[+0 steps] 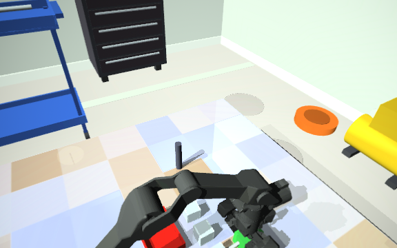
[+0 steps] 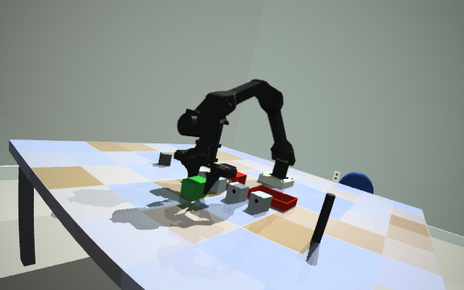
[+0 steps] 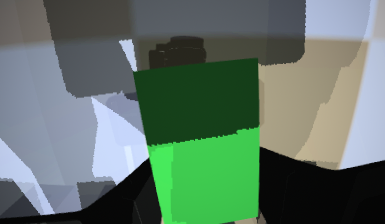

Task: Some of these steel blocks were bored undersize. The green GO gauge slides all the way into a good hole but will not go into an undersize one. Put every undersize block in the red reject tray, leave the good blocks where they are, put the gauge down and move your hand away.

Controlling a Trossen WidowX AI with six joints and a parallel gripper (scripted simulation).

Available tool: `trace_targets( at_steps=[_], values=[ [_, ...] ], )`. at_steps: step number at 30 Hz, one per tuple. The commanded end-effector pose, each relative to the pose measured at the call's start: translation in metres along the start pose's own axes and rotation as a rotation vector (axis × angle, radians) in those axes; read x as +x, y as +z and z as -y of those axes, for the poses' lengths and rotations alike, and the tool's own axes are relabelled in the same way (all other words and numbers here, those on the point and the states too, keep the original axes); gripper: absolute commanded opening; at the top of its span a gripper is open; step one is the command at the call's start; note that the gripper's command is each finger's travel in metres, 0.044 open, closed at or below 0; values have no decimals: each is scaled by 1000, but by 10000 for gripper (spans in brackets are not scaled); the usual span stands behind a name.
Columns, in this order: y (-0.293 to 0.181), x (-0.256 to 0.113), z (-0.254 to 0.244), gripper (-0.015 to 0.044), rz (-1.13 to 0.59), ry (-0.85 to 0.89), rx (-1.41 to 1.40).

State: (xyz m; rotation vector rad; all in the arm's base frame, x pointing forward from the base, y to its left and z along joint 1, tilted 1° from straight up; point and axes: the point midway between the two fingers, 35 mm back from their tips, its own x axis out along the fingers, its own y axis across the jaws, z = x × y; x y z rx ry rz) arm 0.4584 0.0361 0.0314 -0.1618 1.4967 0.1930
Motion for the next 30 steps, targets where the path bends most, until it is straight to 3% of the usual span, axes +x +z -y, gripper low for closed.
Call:
trace_targets(
  at_steps=[1, 30],
  values=[
    [0, -4, -1, 0, 15, 3, 4],
    [-7, -3, -2, 0, 45, 3, 4]
  ],
)
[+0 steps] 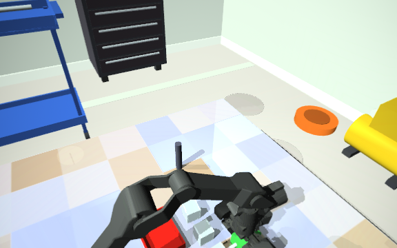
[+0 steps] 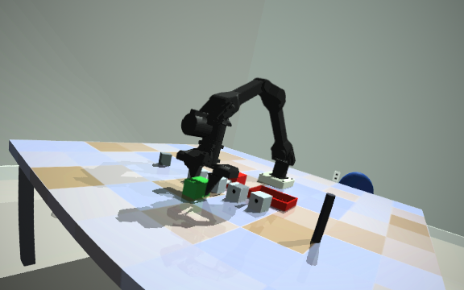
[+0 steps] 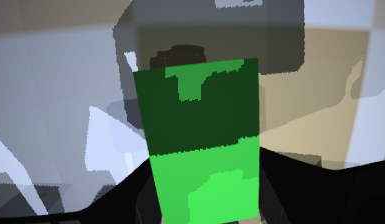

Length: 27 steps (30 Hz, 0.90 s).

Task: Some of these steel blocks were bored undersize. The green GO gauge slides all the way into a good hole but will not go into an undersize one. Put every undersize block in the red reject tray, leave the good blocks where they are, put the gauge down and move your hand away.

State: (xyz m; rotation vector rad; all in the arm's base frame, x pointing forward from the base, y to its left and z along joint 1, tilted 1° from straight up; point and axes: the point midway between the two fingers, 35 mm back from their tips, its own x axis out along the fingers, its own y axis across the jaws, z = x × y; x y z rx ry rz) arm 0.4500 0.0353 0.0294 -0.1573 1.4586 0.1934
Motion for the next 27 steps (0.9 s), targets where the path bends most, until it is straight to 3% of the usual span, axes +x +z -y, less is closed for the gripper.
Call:
trace_targets(
  at_steps=[1, 27],
  values=[
    [2, -5, 0, 0, 8, 4, 3],
    [7, -6, 0, 0, 12, 4, 3]
  ],
)
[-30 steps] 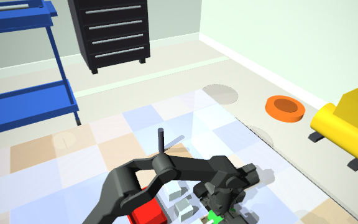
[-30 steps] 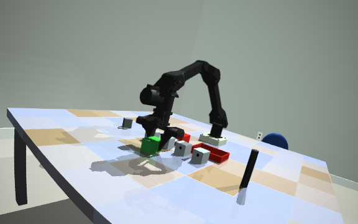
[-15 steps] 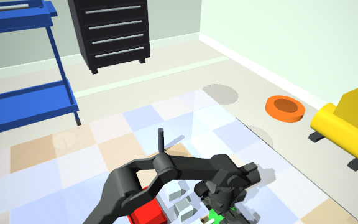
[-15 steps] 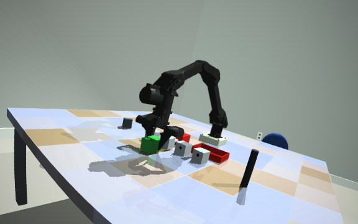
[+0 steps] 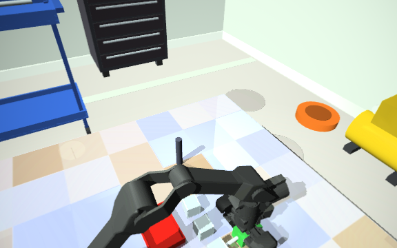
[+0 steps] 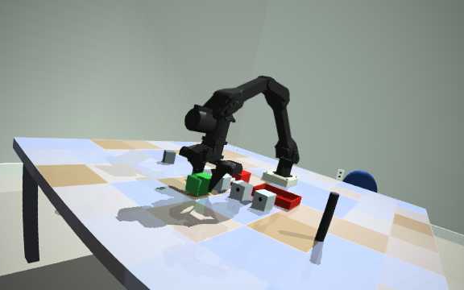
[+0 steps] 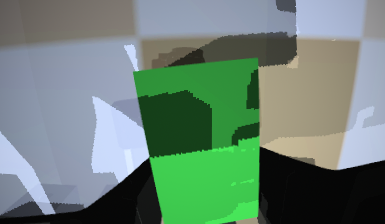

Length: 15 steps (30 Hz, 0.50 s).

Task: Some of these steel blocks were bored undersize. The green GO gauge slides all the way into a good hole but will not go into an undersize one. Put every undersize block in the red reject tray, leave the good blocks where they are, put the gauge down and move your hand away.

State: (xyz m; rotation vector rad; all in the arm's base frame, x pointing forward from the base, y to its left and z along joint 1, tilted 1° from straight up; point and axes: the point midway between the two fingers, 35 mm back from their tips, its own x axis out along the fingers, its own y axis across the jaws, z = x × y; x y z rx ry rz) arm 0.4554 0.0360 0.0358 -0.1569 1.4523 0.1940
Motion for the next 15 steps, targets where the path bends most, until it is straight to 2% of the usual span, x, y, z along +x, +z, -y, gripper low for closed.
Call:
trace_targets(
  at_steps=[1, 15],
  values=[
    [0, 0, -1, 0, 6, 4, 3],
    [-5, -1, -1, 0, 6, 4, 3]
  ],
)
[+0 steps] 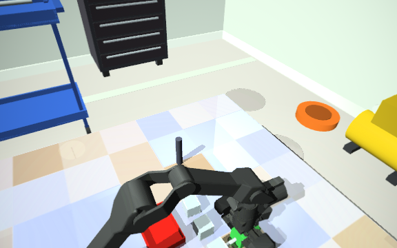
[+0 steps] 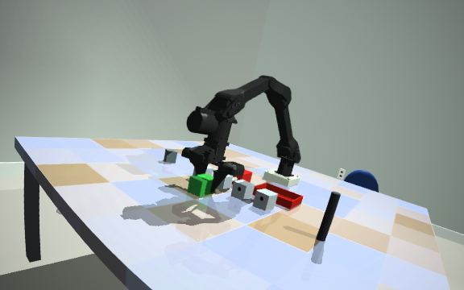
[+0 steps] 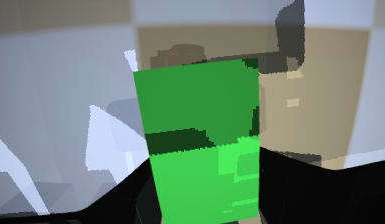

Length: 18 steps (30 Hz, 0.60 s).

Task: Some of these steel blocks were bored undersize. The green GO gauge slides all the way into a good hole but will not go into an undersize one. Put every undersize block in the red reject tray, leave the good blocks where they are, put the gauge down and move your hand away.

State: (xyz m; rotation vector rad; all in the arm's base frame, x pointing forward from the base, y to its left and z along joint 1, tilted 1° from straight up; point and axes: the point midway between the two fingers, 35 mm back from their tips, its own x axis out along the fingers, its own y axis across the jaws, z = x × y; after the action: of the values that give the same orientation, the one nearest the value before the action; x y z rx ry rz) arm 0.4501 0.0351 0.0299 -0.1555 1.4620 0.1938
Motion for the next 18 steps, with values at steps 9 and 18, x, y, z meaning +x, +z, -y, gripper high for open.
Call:
trace_targets(
  at_steps=[9, 18],
  values=[
    [0, -1, 0, 0, 3, 0, 0],
    [6, -5, 0, 0, 12, 2, 1]
  ],
)
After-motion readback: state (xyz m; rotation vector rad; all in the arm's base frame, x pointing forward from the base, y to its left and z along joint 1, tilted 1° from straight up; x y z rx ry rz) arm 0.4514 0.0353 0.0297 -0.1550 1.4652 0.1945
